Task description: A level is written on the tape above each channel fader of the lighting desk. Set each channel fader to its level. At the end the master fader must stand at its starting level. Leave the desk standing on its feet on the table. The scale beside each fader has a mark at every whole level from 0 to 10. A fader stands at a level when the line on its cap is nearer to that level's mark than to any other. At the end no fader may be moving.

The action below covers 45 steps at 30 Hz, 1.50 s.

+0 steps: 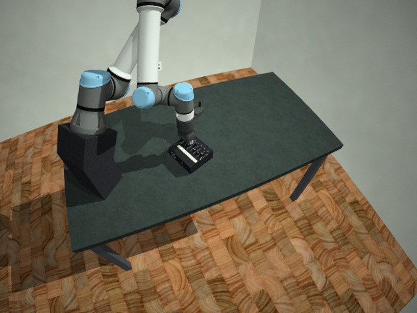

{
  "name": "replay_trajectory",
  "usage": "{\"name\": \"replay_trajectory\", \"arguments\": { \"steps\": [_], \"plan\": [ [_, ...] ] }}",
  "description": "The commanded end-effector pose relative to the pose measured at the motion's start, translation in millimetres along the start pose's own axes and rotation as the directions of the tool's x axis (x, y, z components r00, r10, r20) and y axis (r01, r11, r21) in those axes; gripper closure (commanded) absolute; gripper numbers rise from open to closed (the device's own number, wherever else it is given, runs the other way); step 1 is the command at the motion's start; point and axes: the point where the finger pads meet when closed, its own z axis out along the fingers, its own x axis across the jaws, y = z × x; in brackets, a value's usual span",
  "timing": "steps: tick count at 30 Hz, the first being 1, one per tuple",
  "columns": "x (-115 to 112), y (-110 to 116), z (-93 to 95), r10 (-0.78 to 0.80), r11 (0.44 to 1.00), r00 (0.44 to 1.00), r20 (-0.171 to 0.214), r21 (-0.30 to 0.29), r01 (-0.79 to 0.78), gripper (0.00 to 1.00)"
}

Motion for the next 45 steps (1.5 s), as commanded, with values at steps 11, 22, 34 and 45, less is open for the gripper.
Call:
{"name": "replay_trajectory", "arguments": {
  "steps": [11,22,34,45],
  "plan": [
    [0.3,4.5,-0.1,0.000,1.000,1.000,-0.001,-0.001,0.000,1.00],
    [0.3,4.7,-0.1,0.000,1.000,1.000,-0.001,-0.001,0.000,1.00],
    [0.3,4.5,-0.1,0.000,1.000,1.000,-0.001,-0.001,0.000,1.00],
    [0.3,-0.1,-0.1,0.000,1.000,1.000,-0.001,-0.001,0.000,1.00]
  ]
}}
